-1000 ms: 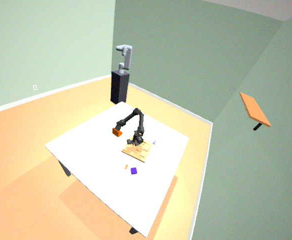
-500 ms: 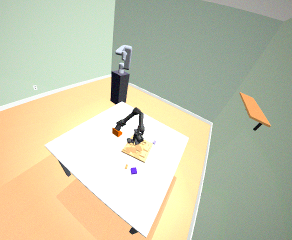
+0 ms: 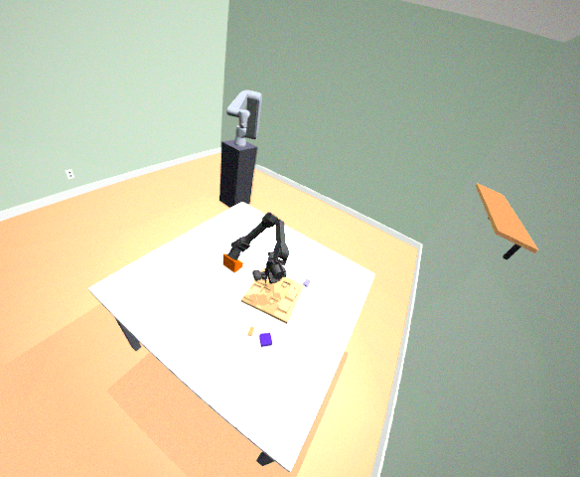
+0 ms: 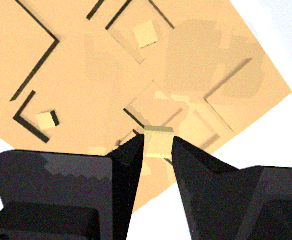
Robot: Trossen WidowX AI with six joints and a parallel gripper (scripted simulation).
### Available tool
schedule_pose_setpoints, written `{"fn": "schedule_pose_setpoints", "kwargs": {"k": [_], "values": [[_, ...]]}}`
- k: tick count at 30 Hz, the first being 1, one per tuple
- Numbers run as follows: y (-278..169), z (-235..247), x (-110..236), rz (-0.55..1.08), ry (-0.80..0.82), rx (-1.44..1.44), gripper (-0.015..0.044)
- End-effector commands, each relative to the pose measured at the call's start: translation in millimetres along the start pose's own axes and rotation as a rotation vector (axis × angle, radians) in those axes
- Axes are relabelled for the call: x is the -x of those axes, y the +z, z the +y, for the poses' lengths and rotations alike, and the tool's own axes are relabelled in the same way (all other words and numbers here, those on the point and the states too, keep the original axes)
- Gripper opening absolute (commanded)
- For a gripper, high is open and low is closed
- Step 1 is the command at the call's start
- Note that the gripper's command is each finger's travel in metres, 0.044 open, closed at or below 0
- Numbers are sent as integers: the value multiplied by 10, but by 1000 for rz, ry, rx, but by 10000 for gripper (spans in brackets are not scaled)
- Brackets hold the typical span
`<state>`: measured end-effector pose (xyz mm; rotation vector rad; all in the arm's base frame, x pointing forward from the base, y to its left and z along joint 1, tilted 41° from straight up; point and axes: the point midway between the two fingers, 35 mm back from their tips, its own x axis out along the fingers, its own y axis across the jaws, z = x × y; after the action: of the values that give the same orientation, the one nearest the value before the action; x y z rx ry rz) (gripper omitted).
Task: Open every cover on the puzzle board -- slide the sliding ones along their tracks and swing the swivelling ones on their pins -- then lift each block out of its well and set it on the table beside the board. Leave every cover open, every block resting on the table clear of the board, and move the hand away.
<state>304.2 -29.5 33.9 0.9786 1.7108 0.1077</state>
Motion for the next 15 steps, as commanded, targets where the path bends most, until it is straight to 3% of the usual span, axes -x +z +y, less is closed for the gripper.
{"fn": "schedule_pose_setpoints", "kwargs": {"k": [1, 15], "values": [[10, 2, 110, -8, -3, 7, 80], [-333, 370, 142, -17, -16, 3, 80]]}}
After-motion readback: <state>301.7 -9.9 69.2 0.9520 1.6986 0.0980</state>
